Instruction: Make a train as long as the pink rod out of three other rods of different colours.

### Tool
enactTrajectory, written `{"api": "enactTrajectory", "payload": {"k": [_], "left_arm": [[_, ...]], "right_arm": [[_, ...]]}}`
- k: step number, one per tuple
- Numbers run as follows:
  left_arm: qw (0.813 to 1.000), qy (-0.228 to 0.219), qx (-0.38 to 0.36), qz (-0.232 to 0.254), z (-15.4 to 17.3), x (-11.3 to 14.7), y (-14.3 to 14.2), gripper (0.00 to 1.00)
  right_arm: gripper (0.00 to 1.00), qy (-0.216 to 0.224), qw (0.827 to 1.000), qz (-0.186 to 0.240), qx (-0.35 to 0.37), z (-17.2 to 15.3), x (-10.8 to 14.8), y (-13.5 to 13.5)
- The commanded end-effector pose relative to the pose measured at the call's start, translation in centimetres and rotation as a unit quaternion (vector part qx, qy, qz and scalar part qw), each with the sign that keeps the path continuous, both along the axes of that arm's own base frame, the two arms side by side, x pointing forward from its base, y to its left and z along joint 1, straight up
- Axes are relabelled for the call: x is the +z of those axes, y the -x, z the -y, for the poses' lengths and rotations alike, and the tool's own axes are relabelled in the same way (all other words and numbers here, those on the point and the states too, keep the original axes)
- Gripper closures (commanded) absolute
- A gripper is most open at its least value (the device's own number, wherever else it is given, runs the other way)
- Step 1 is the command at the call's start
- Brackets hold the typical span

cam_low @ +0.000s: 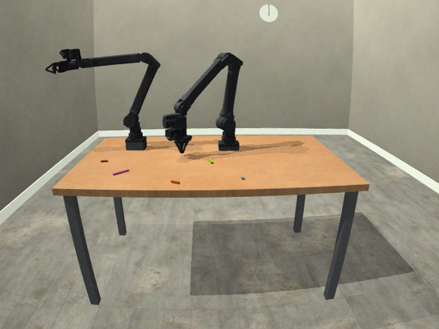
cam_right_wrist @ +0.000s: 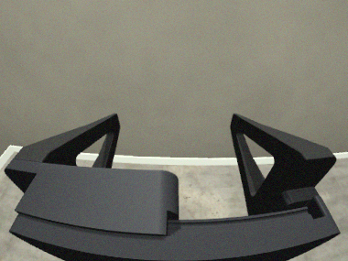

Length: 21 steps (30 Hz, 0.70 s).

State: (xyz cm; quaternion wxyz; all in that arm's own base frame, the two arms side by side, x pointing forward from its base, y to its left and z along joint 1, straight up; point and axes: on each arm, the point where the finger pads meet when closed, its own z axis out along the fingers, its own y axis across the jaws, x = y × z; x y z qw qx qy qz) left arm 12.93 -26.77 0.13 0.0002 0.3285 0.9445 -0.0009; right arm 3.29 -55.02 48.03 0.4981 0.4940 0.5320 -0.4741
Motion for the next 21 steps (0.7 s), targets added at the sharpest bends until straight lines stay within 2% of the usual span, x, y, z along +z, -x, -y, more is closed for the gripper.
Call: {"api": "enactTrajectory", "payload": {"k": [1,4,21], "left_arm": [[1.000,0.017,0.009,0.009,2.17,0.81,-0.97,0.96],[1.000,0.009,0.009,0.005,1.38,0.30,-0.58,0.96],[1.000,0.014,0.010,0.008,1.80,0.63,-0.79,0.96]], "right_arm": [[0.00,0.027,1.000,0.008,-0.008,-0.59,2.02,0.84],[0.00,0.027,1.000,0.008,-0.008,-0.59,2.02,0.84],[0.00,0.027,1.000,0.008,-0.008,-0.59,2.02,0.84]]}}
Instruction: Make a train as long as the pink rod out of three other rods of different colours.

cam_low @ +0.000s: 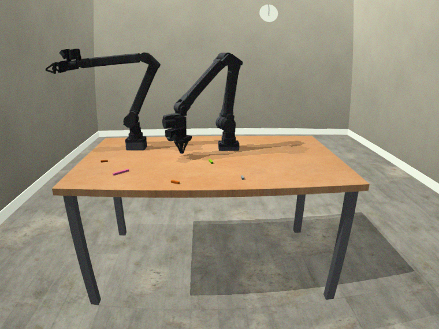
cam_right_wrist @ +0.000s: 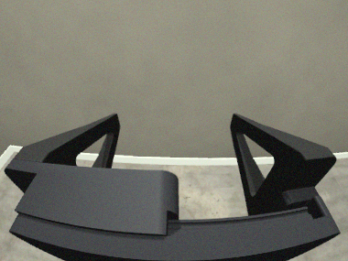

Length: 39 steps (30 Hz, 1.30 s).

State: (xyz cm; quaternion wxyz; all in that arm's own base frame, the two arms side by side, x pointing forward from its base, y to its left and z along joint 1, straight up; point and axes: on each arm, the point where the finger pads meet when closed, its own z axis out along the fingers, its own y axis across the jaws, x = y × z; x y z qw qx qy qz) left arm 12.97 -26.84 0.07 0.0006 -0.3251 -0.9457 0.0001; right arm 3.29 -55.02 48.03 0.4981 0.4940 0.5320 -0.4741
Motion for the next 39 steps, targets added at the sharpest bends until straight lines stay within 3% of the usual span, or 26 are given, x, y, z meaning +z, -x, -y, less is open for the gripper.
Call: {"api": "enactTrajectory", "payload": {"k": [1,27,39], "left_arm": [[1.000,0.015,0.006,0.008,1.7,0.7,-0.8,0.96],[1.000,0.001,0.006,0.002,0.3,-1.8,-0.1,0.96],[1.000,0.007,0.006,0.004,0.8,-1.3,-0.3,0.96]], "right_arm": [[0.00,0.027,1.000,0.008,-0.008,-0.6,2.0,0.8],[0.00,0.027,1.000,0.008,-0.008,-0.6,2.0,0.8],[0.00,0.027,1.000,0.008,-0.008,-0.6,2.0,0.8]]}}
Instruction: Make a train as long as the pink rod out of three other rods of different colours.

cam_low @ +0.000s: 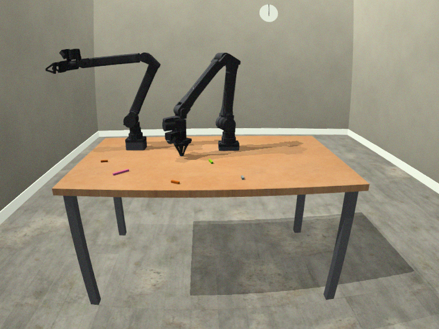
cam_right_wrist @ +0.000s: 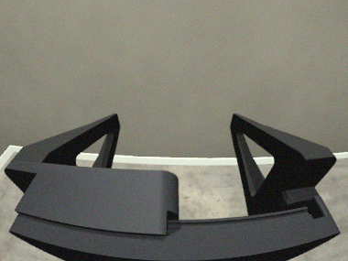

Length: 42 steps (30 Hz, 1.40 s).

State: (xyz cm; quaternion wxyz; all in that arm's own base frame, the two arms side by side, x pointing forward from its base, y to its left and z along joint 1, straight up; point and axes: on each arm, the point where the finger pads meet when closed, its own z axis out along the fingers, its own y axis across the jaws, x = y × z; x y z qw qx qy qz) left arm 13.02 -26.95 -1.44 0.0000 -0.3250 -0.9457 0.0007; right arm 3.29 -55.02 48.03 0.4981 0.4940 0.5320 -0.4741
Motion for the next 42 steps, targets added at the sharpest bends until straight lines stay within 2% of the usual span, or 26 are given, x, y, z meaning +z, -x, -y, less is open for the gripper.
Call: {"api": "enactTrajectory", "payload": {"k": [1,28,29,31,32,34,35,37,38,42], "left_arm": [[1.000,0.006,0.006,0.004,0.64,0.16,-0.23,0.96],[1.000,0.006,0.006,0.004,0.64,0.16,-0.23,0.96],[1.000,0.006,0.006,0.004,0.64,0.16,-0.23,0.92],[1.000,0.006,0.006,0.004,0.64,0.16,-0.23,0.92],[1.000,0.006,0.006,0.004,0.64,0.16,-0.23,0.88],[1.000,0.006,0.006,0.004,0.64,0.16,-0.23,0.88],[1.000,0.006,0.006,0.004,0.64,0.16,-0.23,0.84],[1.000,0.006,0.006,0.004,0.64,0.16,-0.23,0.84],[1.000,0.006,0.006,0.004,0.64,0.16,-0.23,0.80],[1.000,0.006,0.006,0.004,0.64,0.16,-0.23,0.77]], "right_arm": [[0.00,0.027,1.000,0.008,-0.008,-0.59,2.02,0.84],[0.00,0.027,1.000,0.008,-0.008,-0.59,2.02,0.84],[0.00,0.027,1.000,0.008,-0.008,-0.59,2.02,0.84],[0.00,0.027,1.000,0.008,-0.008,-0.59,2.02,0.84],[0.00,0.027,1.000,0.008,-0.008,-0.59,2.02,0.84],[0.00,0.027,1.000,0.008,-0.008,-0.59,2.02,0.84],[0.00,0.027,1.000,0.008,-0.008,-0.59,2.02,0.84],[0.00,0.027,1.000,0.008,-0.008,-0.59,2.02,0.84],[0.00,0.027,1.000,0.008,-0.008,-0.59,2.02,0.84],[0.00,0.027,1.000,0.008,-0.008,-0.59,2.02,0.84]]}}
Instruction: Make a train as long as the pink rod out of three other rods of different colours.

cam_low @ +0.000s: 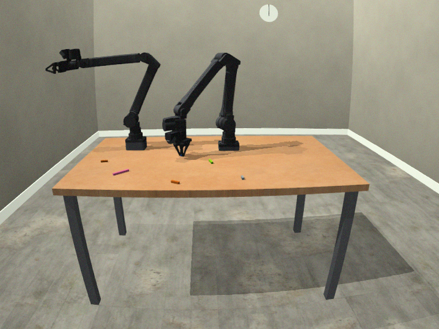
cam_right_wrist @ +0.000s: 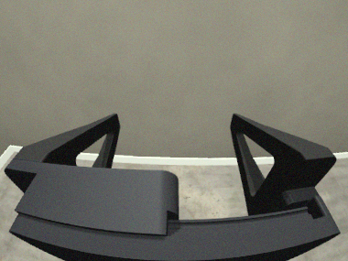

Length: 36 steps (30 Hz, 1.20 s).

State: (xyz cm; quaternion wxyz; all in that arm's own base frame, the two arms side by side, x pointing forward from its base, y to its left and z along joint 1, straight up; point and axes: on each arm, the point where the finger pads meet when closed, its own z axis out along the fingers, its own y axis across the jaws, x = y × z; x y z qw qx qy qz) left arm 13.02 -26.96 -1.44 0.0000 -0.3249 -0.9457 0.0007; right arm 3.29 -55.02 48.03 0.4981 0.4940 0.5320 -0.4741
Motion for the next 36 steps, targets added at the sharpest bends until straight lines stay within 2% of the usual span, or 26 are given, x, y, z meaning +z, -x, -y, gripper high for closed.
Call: {"api": "enactTrajectory", "payload": {"k": [1,11,18,20,31,36], "left_arm": [[1.000,0.006,0.006,0.004,0.6,0.2,-0.2,0.77],[1.000,0.007,0.006,0.004,0.7,0.3,-0.2,0.77],[1.000,0.023,0.006,0.012,2.1,3.1,-0.9,0.77],[1.000,0.023,0.006,0.012,2.1,3.1,-0.9,0.77],[1.000,0.026,0.006,0.013,2.0,9.2,-0.9,0.77],[1.000,0.027,0.006,0.014,1.9,10.7,-0.8,0.77]], "right_arm": [[0.00,0.027,1.000,0.008,-0.008,-0.6,2.0,0.8],[0.00,0.027,1.000,0.008,-0.008,-0.6,2.0,0.8],[0.00,0.027,1.000,0.008,-0.008,-0.6,2.0,0.8],[0.00,0.027,1.000,0.008,-0.008,-0.6,2.0,0.8],[0.00,0.027,1.000,0.008,-0.008,-0.6,2.0,0.8],[0.00,0.027,1.000,0.008,-0.008,-0.6,2.0,0.8]]}}
